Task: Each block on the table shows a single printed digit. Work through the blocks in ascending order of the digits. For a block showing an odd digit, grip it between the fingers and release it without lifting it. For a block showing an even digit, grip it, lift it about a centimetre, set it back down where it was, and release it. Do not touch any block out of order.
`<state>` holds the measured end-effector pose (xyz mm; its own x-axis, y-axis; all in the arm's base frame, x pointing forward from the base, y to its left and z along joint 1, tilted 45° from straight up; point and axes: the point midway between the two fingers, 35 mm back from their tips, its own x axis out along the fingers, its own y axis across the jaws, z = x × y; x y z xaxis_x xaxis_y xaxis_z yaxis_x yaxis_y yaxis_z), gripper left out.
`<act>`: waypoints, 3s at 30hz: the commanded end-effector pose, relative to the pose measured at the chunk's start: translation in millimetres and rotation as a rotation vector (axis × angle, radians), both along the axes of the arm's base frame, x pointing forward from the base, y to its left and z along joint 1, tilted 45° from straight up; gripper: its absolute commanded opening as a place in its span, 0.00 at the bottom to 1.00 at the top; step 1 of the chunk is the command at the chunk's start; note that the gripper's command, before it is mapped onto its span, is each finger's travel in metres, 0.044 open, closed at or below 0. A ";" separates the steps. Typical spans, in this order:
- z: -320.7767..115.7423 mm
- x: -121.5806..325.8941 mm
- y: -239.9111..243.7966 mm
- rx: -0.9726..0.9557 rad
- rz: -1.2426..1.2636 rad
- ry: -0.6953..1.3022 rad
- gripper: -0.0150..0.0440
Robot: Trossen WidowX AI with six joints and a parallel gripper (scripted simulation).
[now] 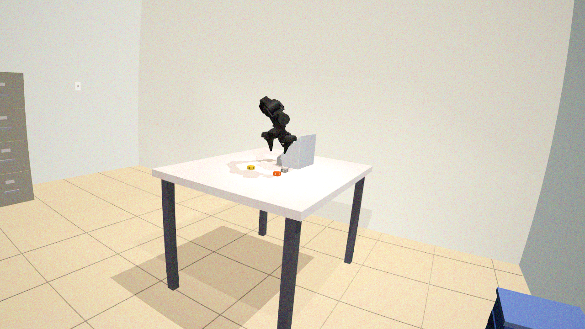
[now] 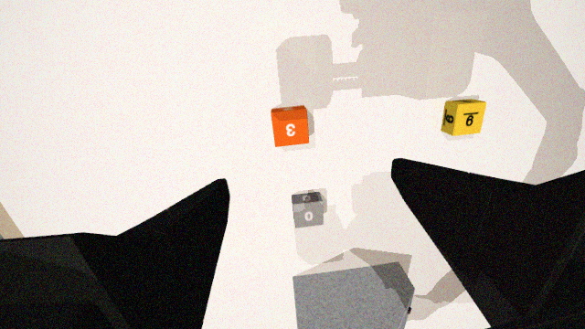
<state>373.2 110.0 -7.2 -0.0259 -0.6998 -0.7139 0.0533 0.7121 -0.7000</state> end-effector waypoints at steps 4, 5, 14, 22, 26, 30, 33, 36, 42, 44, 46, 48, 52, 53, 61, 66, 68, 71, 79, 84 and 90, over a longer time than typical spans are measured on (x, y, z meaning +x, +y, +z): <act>0.0 -31.8 7.3 0.003 0.007 0.002 0.93; -0.3 -41.8 8.3 0.003 0.007 0.002 0.93; -4.3 -98.5 4.6 0.001 0.006 0.006 0.93; -59.7 -100.7 -51.1 -0.003 0.006 0.005 0.93; -59.9 -100.7 -51.3 -0.003 0.006 0.005 0.93; -63.7 -100.6 -55.0 -0.002 0.006 0.004 0.93; -67.2 -100.5 -58.3 -0.003 0.006 0.004 0.93; -70.6 -100.6 -61.7 -0.003 0.007 0.004 0.93; -77.3 -100.9 -68.5 -0.003 0.006 0.004 0.93; -79.5 -101.0 -70.8 -0.004 0.006 0.004 0.93; -81.6 -101.2 -73.1 -0.004 0.006 0.004 0.93; -83.8 -101.5 -75.4 -0.004 0.006 0.004 0.93; -85.3 -101.7 -77.0 -0.004 0.006 0.004 0.89; -85.3 -101.7 -77.0 -0.004 0.006 0.004 0.84; -85.3 -101.7 -77.0 -0.004 0.006 0.004 0.49; -85.3 -101.7 -77.0 -0.004 0.006 0.004 0.46; -85.3 -101.7 -77.0 -0.004 0.006 0.004 0.46; -85.3 -101.7 -77.0 -0.004 0.006 0.004 0.46; -84.6 -101.6 -76.3 -0.004 0.006 0.004 0.46; -78.9 -101.3 -70.4 -0.004 0.006 0.004 0.46; -74.7 -101.3 -66.3 -0.004 0.006 0.004 0.46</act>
<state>267.5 39.5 -85.2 -0.0347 -0.7098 -0.7035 0.0300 0.7029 -0.7107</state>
